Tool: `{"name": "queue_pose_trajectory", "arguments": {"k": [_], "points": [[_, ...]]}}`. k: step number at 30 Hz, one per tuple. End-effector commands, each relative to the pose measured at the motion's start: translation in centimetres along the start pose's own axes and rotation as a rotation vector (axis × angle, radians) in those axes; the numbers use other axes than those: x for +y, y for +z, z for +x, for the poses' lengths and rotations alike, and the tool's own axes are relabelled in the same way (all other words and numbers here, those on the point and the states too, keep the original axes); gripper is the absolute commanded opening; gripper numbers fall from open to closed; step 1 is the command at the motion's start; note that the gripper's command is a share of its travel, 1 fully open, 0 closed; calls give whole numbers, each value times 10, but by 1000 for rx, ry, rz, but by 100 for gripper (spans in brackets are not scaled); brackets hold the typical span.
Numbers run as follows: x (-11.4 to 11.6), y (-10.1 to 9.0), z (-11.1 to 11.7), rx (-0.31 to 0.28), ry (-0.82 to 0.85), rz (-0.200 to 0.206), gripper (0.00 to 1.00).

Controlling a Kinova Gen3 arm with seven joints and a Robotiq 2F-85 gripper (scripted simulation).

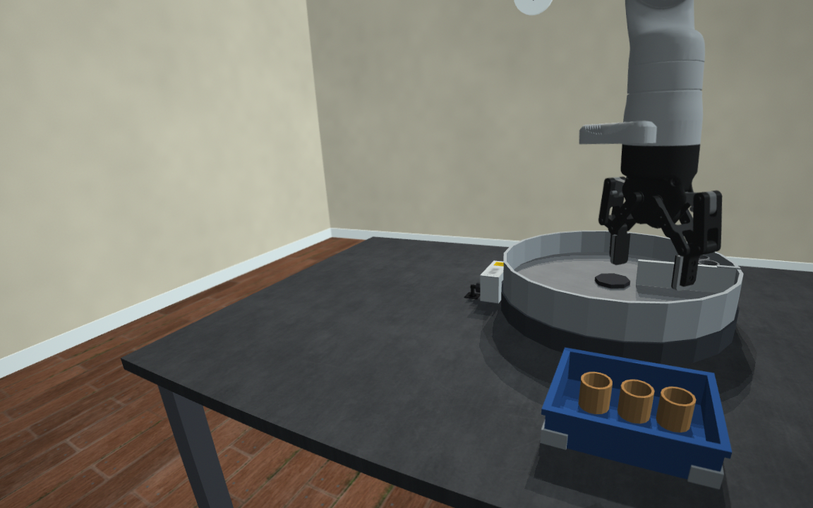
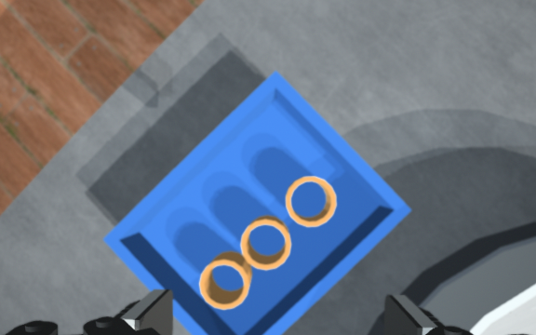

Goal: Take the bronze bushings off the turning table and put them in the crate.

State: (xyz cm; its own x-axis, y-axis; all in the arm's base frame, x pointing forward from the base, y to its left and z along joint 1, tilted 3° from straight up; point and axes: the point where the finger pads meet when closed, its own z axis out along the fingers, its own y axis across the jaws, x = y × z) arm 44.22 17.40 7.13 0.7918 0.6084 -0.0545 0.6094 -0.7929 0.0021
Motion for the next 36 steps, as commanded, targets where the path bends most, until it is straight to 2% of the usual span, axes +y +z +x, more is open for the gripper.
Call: {"name": "queue_pose_trajectory", "arguments": {"k": [1,7,12,24,29,36], "points": [[2,-2,0,4,3,0,100],[2,-2,0,4,3,0,100],[1,-4,1,4,-235,-1,100],[1,-4,1,4,-235,-1,100],[0,-7,1,4,-474,-1,100],[0,-7,1,4,-474,-1,100]]}}
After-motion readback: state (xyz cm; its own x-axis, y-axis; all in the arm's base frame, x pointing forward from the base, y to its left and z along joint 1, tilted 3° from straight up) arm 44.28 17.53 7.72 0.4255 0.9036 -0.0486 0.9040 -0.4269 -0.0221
